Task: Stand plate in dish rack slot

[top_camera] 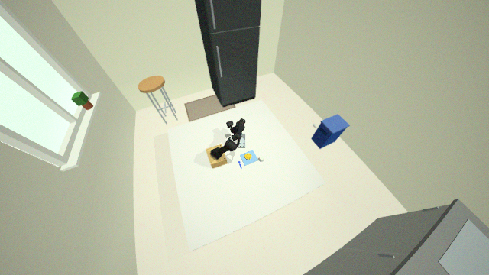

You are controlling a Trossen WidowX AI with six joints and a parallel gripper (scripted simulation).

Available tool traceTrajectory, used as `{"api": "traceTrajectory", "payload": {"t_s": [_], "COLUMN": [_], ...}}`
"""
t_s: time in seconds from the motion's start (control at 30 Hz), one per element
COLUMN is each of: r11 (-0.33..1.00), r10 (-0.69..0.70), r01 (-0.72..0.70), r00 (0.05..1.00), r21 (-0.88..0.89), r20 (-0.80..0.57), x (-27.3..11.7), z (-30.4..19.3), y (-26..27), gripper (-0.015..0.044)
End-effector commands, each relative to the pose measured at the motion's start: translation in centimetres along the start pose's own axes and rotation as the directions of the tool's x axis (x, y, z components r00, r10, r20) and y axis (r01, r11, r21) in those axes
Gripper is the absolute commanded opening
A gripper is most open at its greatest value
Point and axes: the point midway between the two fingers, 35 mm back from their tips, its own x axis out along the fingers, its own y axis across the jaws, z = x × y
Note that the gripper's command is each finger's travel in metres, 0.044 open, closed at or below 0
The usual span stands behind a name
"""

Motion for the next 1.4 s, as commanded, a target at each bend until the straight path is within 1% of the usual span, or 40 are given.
{"api": "traceTrajectory", "payload": {"t_s": [0.0,0.27,0.47,0.57,0.83,0.9,1.03,1.1,1.37], "r11": [0.992,0.931,0.838,0.809,0.809,0.811,0.809,0.807,0.806], "r10": [-0.123,-0.365,-0.545,-0.588,-0.587,-0.585,-0.587,-0.591,-0.591], "r01": [0.122,0.358,0.531,0.572,0.571,0.569,0.571,0.574,0.575], "r00": [0.989,0.916,0.819,0.79,0.79,0.792,0.79,0.788,0.787], "r21": [0.017,0.075,0.125,0.136,0.136,0.136,0.137,0.138,0.138], "r20": [0.083,0.166,0.179,0.175,0.175,0.177,0.177,0.175,0.175], "x": [-3.2,-9.4,-14.5,-15.8,-15.6,-13.9,-8.3,-6.7,-6.7], "z": [2.1,3.9,3.5,3.2,3.3,4.1,5.6,5.6,6.0], "y": [-3.7,-11.3,-17.3,-18.8,-18.9,-20.0,-23.6,-24.7,-25.1], "gripper": [0.04,0.04,0.04,0.04,0.04,0.04,0.04,0.04,0.04]}}
